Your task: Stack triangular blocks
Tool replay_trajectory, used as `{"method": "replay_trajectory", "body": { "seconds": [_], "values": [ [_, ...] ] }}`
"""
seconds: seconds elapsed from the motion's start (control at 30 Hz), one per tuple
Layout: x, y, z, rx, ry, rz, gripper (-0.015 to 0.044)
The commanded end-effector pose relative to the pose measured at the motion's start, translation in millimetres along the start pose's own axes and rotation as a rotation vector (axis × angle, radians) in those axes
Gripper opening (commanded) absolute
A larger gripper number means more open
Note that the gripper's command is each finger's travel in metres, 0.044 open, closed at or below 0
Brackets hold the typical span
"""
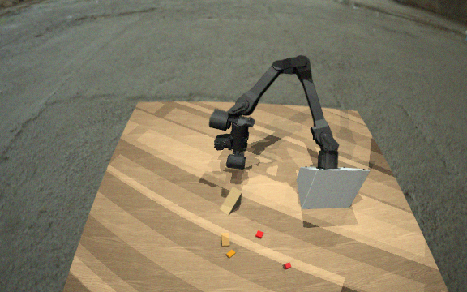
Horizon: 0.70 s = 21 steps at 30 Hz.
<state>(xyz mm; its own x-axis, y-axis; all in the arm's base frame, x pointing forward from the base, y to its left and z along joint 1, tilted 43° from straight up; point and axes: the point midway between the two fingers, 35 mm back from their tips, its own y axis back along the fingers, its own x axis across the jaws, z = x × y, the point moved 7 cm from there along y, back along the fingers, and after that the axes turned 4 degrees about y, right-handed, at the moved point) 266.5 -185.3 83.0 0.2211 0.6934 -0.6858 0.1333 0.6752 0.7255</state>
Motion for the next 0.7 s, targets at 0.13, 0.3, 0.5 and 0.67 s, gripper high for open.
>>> {"method": "replay_trajectory", "body": {
  "seconds": [0.13, 0.3, 0.5, 0.67],
  "values": [
    [0.4, -0.7, 0.1, 0.003, -0.246, -0.004, 0.0000],
    [0.5, -0.7, 0.2, 0.003, -0.341, -0.004, 0.0000],
    [0.5, -0.7, 0.3, 0.003, -0.528, -0.005, 0.0000],
    [0.6, -0.7, 0.4, 0.003, -0.659, -0.005, 0.0000]
  ]
}}
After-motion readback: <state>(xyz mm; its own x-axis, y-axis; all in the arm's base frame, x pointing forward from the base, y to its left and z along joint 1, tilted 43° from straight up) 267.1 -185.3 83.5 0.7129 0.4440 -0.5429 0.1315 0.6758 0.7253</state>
